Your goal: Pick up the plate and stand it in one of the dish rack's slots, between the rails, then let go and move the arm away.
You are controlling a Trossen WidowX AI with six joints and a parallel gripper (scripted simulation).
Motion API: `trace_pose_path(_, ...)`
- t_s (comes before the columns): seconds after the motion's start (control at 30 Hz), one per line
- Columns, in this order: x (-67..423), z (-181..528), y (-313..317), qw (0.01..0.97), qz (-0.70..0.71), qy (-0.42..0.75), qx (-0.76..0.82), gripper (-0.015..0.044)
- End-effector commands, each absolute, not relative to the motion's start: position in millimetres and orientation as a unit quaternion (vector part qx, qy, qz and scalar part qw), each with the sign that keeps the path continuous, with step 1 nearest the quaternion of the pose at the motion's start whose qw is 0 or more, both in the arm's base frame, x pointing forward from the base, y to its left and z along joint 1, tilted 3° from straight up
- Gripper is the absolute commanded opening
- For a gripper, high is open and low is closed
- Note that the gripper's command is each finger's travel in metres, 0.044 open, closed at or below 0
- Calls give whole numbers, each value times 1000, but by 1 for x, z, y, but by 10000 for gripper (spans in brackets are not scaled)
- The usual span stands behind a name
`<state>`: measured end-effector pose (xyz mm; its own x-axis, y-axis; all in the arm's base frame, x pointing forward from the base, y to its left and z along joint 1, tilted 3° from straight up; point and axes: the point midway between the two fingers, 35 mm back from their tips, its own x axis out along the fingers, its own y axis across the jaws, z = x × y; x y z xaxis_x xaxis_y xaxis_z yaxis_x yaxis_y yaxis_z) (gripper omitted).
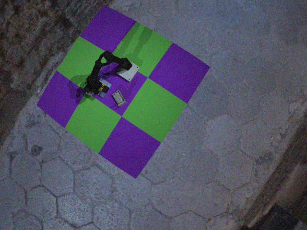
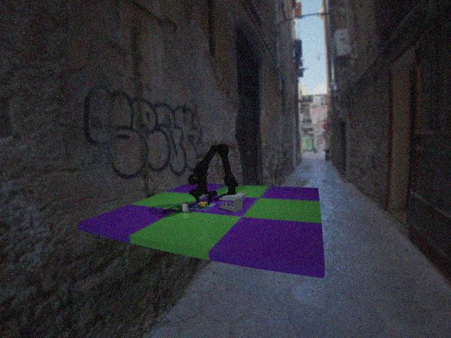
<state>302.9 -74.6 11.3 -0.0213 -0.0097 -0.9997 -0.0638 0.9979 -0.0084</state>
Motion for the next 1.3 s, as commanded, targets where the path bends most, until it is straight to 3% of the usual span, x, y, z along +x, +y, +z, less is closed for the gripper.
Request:
trace_pose_path(0.0,303,11,-74,699,18,714,-23,335)
trace_pose_path(0.07,303,11,-74,699,18,714,-23,321)
trace_pose_path(0.47,314,50,-77,700,18,714,-23,6)
trace_pose_path(1.27,325,145,-78,700,18,714,-23,0)
